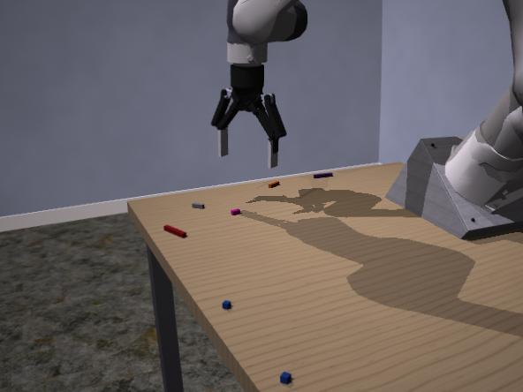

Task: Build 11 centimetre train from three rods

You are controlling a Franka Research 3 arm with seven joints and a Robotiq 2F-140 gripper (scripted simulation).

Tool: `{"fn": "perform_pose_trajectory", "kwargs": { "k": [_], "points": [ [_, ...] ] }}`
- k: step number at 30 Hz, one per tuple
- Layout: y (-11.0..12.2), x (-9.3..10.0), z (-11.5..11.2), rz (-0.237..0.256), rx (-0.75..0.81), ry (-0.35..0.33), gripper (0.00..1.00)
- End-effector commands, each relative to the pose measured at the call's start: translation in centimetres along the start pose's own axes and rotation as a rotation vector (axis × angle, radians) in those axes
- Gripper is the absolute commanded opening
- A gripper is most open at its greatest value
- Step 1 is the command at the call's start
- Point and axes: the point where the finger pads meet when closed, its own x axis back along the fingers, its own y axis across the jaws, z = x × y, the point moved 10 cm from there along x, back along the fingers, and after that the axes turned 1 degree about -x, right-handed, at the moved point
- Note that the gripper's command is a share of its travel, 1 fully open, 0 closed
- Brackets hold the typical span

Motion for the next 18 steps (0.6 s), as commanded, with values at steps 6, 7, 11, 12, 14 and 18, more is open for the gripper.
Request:
{"fn": "perform_pose_trajectory", "kwargs": {
  "k": [6, 7, 11, 12, 14, 18],
  "points": [
    [1.2, 0.1, -3.8, 0.003, -0.242, -0.001, 1.00],
    [1.4, 0.1, -4.2, 0.003, -0.256, -0.001, 1.00],
    [2.0, 0.0, -5.8, 0.002, -0.310, -0.003, 1.00],
    [2.1, 0.0, -6.3, 0.002, -0.324, -0.003, 1.00],
    [2.5, 0.0, -7.1, 0.001, -0.352, -0.004, 1.00],
    [3.1, -0.1, -8.6, 0.000, -0.402, -0.005, 1.00]
  ]
}}
